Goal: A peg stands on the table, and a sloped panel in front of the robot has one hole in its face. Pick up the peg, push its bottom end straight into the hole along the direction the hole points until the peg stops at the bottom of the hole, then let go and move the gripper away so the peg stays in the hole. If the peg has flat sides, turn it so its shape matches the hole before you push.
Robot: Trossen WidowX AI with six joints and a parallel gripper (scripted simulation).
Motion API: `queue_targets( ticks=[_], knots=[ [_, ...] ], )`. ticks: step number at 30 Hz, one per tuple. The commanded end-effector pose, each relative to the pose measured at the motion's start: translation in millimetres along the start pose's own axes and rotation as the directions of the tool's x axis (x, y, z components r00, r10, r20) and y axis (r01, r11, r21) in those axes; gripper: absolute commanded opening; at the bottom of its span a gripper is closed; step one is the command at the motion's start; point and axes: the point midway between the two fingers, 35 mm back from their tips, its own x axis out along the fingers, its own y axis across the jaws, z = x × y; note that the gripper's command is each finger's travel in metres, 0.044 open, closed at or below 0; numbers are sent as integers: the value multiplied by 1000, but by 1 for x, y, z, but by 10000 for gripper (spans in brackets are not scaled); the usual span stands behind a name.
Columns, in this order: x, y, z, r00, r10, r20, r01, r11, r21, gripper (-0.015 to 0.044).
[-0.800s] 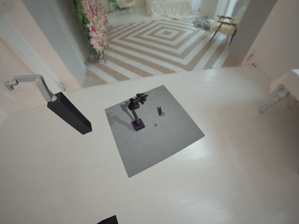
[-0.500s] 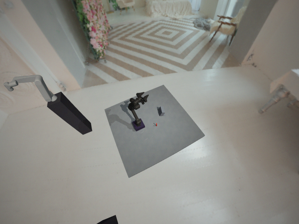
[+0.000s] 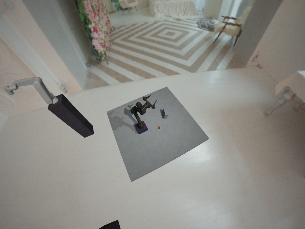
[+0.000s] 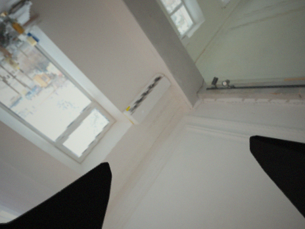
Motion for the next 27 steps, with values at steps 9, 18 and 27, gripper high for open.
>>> queue_targets(
  ticks=[9, 18, 27],
  knots=[
    [9, 84, -15, 989, 90, -120, -12, 846, 533, 440],
    [16, 149, -5, 962, 228, -148, -9, 571, 821, 440],
    [23, 216, 30, 917, 390, -86, 2, 212, 977, 440]
  ],
)
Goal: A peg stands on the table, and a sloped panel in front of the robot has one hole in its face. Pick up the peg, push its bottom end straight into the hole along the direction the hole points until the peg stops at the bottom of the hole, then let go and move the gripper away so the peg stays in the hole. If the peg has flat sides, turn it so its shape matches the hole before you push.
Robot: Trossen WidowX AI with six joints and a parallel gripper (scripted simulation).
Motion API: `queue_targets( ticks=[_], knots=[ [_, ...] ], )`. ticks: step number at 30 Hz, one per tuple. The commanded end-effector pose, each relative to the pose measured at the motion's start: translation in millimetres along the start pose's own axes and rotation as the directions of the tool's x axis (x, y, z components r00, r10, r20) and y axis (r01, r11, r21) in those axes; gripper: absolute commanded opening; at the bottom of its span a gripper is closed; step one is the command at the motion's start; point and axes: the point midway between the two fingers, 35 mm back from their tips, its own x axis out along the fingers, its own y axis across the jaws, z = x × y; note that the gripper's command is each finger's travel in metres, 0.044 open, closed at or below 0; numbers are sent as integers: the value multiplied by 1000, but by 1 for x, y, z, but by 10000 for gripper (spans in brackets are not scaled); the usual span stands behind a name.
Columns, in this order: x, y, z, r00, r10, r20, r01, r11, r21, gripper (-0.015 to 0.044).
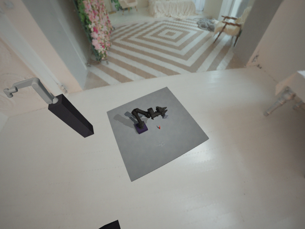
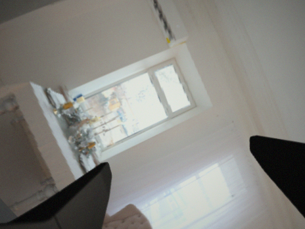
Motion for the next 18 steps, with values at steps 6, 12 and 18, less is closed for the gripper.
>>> queue_targets(
  ticks=[6, 12, 18],
  knots=[
    [19, 74, -43, 974, 180, -137, -118, 921, 370, 440],
    [20, 126, -61, 922, 326, -208, -163, 816, 555, 440],
    [11, 182, -73, 835, 486, -260, -186, 692, 697, 440]
  ],
)
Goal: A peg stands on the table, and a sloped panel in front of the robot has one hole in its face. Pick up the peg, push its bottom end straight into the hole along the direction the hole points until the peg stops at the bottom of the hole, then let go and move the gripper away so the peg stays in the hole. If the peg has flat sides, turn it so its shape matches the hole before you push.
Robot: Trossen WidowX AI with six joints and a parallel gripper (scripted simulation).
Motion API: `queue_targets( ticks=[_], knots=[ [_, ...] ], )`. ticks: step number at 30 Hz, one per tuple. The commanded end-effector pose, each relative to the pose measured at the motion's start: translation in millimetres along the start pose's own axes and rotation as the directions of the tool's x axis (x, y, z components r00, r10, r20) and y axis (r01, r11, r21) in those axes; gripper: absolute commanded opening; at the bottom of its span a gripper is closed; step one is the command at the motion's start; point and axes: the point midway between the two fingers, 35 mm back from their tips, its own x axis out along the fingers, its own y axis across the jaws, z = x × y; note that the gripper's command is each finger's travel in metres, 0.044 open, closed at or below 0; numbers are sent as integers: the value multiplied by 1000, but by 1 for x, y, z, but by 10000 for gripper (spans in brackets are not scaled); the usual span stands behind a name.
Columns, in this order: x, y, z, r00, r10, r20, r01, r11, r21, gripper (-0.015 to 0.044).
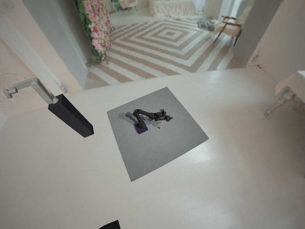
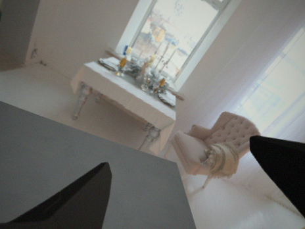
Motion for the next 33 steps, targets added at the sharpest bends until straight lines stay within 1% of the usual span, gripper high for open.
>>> queue_targets(
  ticks=[1, 9, 16, 23, 28, 33],
  knots=[
    [14, 31, -34, 989, 91, -119, -76, 990, 122, 440],
    [21, 85, -80, 915, 257, -311, -146, 930, 338, 440],
    [13, 135, -114, 789, 405, -461, -155, 858, 489, 440],
    [-7, 182, -142, 609, 534, -586, -126, 795, 594, 440],
    [-27, 212, -157, 452, 603, -657, -90, 764, 639, 440],
    [-48, 236, -167, 291, 642, -709, -54, 751, 658, 440]
  ],
)
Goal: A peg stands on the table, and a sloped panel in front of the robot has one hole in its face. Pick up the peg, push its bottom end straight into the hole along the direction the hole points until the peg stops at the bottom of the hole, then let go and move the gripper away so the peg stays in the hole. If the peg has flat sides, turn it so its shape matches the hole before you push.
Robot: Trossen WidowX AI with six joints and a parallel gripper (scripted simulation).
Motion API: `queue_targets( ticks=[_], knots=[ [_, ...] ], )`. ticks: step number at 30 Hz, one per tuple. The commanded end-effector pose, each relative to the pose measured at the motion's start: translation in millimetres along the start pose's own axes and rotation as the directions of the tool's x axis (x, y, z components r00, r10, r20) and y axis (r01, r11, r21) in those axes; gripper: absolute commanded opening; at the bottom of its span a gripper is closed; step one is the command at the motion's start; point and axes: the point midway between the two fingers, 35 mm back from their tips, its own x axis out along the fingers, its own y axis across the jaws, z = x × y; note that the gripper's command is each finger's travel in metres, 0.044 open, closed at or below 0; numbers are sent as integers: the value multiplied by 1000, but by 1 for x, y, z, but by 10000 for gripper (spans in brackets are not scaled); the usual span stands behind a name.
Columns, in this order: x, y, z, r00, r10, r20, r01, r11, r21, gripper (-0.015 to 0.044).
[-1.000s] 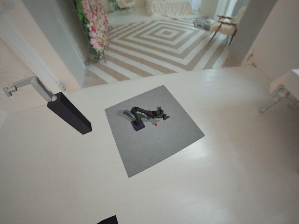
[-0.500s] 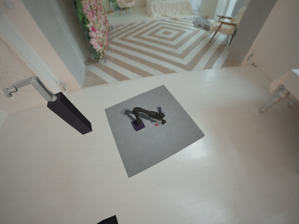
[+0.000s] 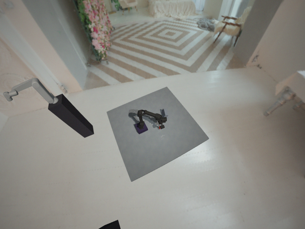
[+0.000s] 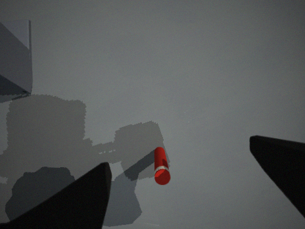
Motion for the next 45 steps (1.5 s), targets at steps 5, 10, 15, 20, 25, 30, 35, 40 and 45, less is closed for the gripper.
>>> queue_targets(
  ticks=[5, 10, 15, 20, 25, 30, 35, 40, 45],
  knots=[
    [16, 15, -29, 981, 10, -193, -2, 999, 41, 440],
    [16, 14, -28, 981, 10, -193, -2, 999, 41, 440],
    [19, 14, -28, 981, 10, -192, -2, 999, 41, 440],
    [26, 14, -29, 981, 10, -192, -2, 999, 41, 440],
    [35, 14, -30, 981, 10, -192, -2, 999, 41, 440],
    [43, 14, -31, 981, 10, -192, -2, 999, 41, 440],
    [51, 14, -33, 981, 10, -192, -2, 999, 41, 440],
    [59, 14, -35, 981, 10, -192, -2, 999, 41, 440],
    [67, 14, -37, 981, 10, -193, -2, 999, 41, 440]
  ],
)
